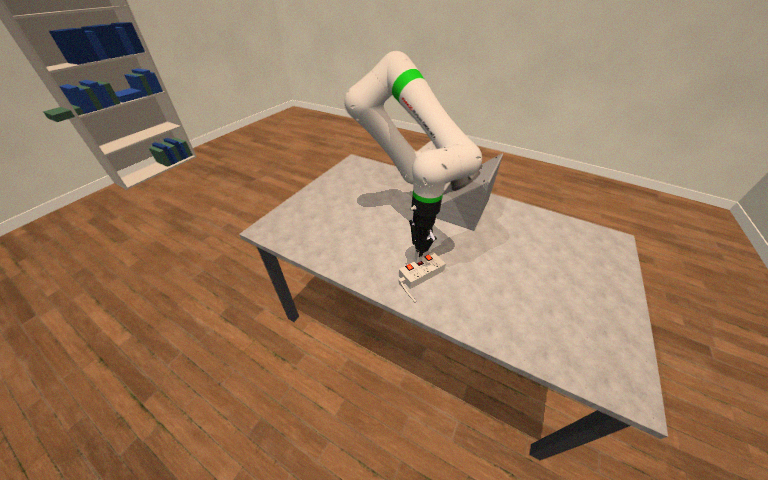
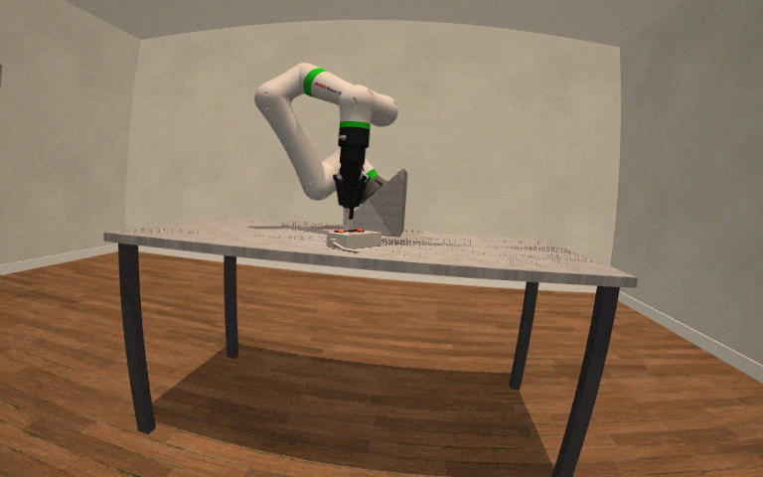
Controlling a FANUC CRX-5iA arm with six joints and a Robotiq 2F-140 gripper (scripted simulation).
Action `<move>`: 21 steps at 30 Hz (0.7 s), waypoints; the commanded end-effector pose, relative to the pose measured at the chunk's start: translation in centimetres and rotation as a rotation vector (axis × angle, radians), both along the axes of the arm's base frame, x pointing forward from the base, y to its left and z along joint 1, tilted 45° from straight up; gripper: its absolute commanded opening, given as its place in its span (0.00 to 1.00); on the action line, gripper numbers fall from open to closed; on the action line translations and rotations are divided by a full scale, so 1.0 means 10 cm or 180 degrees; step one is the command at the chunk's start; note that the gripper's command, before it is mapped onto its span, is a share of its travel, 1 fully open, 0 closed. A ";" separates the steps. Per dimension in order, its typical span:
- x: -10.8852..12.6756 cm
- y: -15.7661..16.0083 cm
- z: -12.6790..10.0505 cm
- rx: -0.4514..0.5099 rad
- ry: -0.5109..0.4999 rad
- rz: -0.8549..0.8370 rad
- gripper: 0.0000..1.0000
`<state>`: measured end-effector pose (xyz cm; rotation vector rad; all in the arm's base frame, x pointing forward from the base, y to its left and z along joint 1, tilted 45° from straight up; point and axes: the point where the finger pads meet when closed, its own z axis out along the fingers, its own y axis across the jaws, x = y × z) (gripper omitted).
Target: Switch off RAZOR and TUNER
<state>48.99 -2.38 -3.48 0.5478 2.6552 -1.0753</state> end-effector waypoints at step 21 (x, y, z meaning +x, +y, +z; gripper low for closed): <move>-0.02 0.26 0.26 0.0002 0.0000 0.0000 0.00</move>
